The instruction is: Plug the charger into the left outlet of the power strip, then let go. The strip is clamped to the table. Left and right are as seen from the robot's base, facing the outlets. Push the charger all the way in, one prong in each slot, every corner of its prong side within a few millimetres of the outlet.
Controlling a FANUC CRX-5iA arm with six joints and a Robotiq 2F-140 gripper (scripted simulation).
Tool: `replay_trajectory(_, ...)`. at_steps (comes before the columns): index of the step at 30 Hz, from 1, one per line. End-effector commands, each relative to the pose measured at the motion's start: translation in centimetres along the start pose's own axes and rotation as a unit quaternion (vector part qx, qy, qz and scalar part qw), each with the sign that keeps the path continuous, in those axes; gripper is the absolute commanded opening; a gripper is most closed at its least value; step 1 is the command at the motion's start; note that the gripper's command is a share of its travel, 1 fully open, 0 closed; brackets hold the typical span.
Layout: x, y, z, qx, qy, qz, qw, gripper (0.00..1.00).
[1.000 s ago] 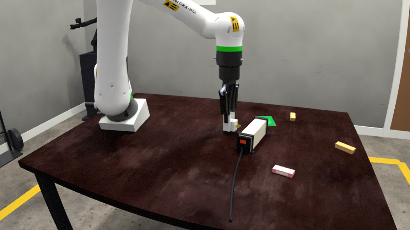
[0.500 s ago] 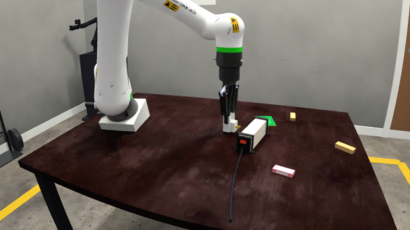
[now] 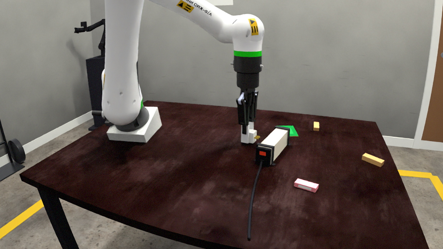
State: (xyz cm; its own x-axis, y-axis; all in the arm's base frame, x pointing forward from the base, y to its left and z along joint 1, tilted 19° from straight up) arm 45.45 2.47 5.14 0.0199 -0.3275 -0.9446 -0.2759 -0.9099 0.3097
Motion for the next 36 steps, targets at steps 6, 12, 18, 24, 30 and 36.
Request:
replay_trajectory(6,-0.08,-0.11,-0.13,0.0,0.001,0.0,1.0,0.1)
replay_trajectory(12,-0.08,-0.11,-0.13,0.0,0.001,0.0,1.0,0.1)
replay_trajectory(18,-0.08,-0.11,-0.13,0.0,0.001,0.0,1.0,0.1)
replay_trajectory(24,-0.08,-0.1,-0.17,0.0,0.001,0.0,1.0,0.1)
replay_trajectory(30,-0.08,-0.1,-0.3,0.0,0.001,-0.001,1.0,0.1)
replay_trajectory(36,-0.08,-0.07,-0.68,0.0,0.002,-0.001,1.0,0.1)
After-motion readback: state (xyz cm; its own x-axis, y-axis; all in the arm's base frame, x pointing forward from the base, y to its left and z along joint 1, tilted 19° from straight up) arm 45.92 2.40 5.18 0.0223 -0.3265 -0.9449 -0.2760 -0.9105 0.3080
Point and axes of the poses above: the point where the finger pads meet when closed, its own x axis out along the fingers, its own y axis across the jaws, z = x × y, the point moved 7 cm from there along -x, back along the fingers, and after that the axes turned 2 degrees about -x, right-handed, at the moved point
